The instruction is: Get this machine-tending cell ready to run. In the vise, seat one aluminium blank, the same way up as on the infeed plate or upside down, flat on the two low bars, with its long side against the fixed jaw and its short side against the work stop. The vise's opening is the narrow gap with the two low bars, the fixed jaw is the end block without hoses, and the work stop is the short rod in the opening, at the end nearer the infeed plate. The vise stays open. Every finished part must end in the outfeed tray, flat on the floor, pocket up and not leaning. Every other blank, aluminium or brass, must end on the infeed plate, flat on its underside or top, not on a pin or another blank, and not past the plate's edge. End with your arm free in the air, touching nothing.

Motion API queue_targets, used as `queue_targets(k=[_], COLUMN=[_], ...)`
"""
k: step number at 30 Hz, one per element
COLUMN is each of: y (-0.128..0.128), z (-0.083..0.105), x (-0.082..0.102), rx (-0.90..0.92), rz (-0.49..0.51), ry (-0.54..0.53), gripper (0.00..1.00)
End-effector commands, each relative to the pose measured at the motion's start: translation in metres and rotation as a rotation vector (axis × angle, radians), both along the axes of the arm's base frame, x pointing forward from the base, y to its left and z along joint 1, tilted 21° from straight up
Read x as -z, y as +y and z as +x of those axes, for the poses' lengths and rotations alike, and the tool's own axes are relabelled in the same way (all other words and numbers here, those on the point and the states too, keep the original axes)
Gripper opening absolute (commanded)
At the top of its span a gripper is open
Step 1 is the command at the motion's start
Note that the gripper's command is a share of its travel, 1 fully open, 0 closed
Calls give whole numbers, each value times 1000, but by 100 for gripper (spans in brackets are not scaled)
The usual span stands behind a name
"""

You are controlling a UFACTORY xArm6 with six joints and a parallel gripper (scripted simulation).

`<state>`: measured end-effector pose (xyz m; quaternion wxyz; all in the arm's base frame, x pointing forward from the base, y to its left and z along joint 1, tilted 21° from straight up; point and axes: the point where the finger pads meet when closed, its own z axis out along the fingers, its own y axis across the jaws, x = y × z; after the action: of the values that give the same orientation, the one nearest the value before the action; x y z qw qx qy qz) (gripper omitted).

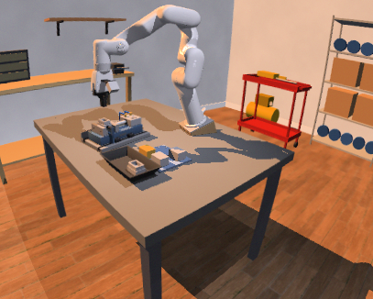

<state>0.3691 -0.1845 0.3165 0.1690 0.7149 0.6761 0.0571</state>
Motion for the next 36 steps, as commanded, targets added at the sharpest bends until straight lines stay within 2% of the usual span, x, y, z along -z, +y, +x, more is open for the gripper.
queue_targets(k=[1,9,10,36], y=[1,5,5,5], z=[1,4,4,4], x=[-2,-2,-2,-2], rx=[0,-1,-1,-1], rz=[-2,-1,-1,-1], ry=[-3,-1,-1,-1], gripper=[0,0,69,69])
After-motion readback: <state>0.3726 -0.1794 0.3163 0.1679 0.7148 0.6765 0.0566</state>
